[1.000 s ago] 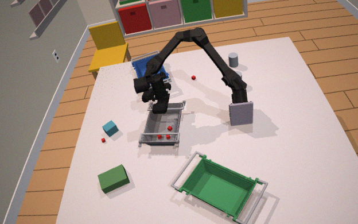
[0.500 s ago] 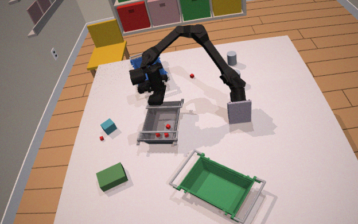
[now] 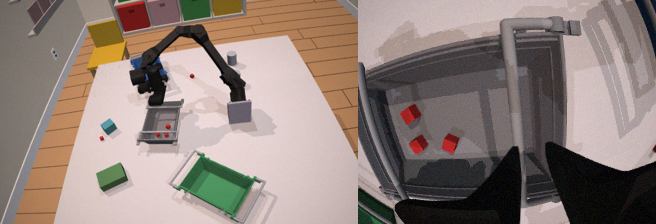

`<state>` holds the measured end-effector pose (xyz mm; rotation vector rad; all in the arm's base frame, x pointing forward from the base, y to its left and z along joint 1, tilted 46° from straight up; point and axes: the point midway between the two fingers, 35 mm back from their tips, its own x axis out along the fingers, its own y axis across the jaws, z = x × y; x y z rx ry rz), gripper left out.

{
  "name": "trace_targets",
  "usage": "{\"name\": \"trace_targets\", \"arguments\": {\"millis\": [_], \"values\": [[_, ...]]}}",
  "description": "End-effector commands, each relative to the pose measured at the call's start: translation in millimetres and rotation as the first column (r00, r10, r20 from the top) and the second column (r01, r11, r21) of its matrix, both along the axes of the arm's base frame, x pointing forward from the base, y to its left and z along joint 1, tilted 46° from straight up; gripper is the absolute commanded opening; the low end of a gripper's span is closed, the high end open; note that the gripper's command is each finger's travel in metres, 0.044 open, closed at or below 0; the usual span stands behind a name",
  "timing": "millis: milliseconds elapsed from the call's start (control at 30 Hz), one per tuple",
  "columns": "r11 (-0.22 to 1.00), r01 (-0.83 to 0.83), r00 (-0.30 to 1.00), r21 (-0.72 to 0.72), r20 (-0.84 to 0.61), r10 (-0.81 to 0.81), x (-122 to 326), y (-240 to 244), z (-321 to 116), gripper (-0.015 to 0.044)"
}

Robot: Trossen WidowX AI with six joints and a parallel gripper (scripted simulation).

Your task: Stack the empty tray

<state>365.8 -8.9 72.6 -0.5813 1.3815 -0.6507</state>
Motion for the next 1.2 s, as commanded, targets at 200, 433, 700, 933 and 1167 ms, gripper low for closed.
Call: {"name": "trace_targets", "arguments": {"millis": [200,433,700,933,1167], "values": [[1.0,-0.001,1.0,0.0,-0.002,0.001,0.2,-0.5,-0.5,0.0],[1.0,0.0,1.0,0.0,0.0,0.0,0.0,0.0,0.0,0.0],[1.0,0.0,1.0,0.0,0.0,0.0,0.0,0.0,0.0,0.0],[1.0,0.0,1.0,0.0,0.0,0.0,0.0,0.0,0.0,0.0],[1.0,0.0,1.0,0.0,0.0,0.0,0.0,0.0,0.0,0.0]]}}
